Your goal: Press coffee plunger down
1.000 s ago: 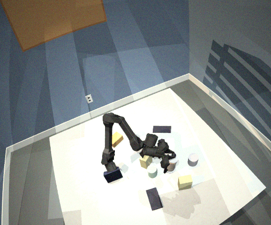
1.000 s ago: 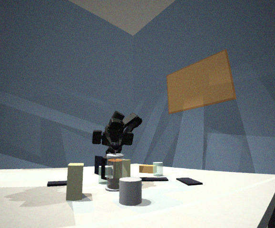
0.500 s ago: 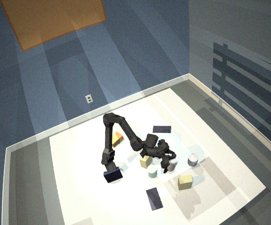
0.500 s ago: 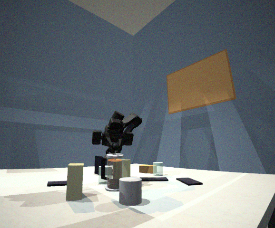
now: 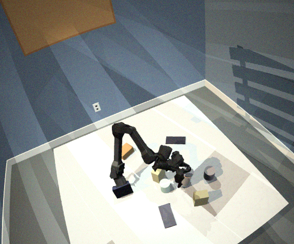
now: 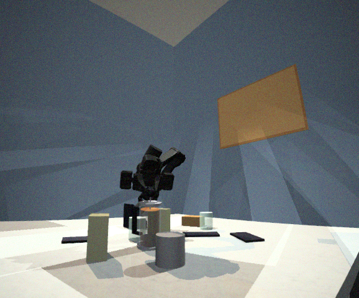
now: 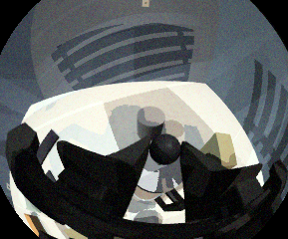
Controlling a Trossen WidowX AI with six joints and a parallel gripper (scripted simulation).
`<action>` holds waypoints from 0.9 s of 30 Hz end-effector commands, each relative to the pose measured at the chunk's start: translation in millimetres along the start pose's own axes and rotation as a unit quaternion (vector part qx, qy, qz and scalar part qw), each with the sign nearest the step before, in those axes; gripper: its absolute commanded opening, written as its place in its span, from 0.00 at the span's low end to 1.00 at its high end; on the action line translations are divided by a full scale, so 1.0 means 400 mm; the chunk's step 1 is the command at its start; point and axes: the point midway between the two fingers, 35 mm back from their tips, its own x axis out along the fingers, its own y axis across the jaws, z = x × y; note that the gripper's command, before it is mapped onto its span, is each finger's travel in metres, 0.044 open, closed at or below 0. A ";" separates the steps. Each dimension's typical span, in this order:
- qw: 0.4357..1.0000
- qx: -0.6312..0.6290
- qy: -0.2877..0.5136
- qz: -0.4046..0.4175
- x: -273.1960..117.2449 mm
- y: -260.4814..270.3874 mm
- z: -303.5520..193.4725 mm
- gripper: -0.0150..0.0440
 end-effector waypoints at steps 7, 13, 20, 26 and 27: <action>1.000 0.000 0.000 0.000 0.001 0.000 0.000 0.46; 1.000 0.000 0.000 0.000 0.001 0.000 0.000 0.46; 1.000 0.000 0.000 0.000 0.001 0.000 0.000 0.77; 1.000 0.000 0.000 0.000 0.001 0.000 0.000 1.00; 1.000 0.000 0.000 0.000 0.001 0.000 0.000 1.00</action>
